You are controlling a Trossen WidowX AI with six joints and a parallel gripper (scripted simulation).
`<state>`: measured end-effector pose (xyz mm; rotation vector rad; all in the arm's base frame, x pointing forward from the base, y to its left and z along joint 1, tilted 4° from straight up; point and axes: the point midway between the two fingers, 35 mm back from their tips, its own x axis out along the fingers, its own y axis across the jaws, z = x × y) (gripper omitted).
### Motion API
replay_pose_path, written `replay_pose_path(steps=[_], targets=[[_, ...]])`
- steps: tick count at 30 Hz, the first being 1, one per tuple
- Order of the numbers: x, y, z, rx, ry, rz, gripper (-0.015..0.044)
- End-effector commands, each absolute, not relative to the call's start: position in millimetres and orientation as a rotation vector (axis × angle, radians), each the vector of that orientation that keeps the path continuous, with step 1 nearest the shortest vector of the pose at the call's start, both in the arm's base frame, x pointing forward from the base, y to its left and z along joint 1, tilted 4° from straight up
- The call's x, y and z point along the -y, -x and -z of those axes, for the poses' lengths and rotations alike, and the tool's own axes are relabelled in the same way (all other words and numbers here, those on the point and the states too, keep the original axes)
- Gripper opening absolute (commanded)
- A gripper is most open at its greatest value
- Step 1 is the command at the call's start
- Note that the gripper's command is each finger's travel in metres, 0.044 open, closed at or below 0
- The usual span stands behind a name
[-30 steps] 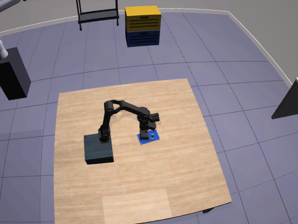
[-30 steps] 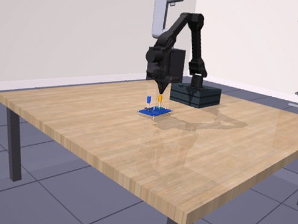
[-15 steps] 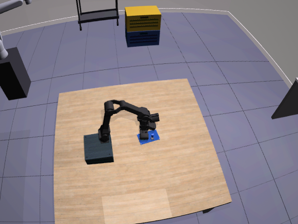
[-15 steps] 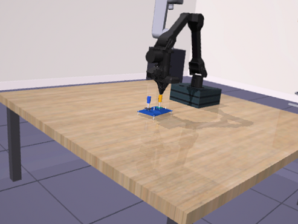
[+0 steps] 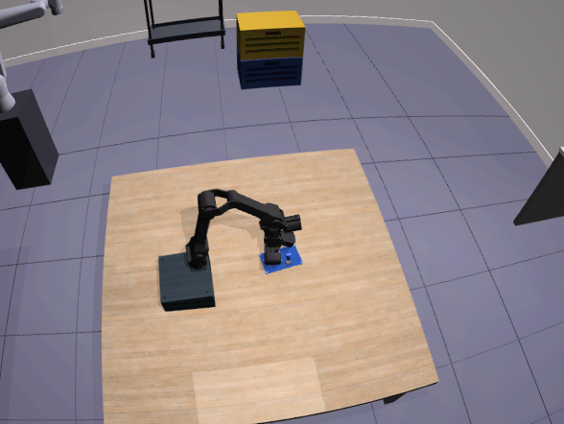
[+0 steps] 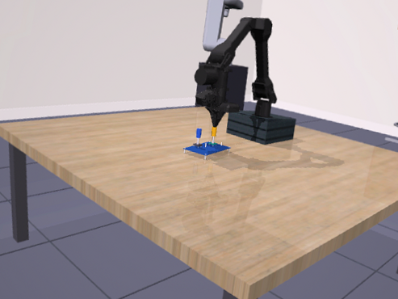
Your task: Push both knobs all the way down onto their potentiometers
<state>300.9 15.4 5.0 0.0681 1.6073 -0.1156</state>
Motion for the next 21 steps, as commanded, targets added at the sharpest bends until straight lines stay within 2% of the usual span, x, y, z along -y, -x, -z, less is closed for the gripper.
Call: replay_pose_path(steps=[1, 21], targets=[[-14.7, -301.2, -5.2, -1.605, -0.066, 0.12, 0.0], [-14.5, -300.9, 1.5, -1.605, -0.066, 0.12, 0.0]])
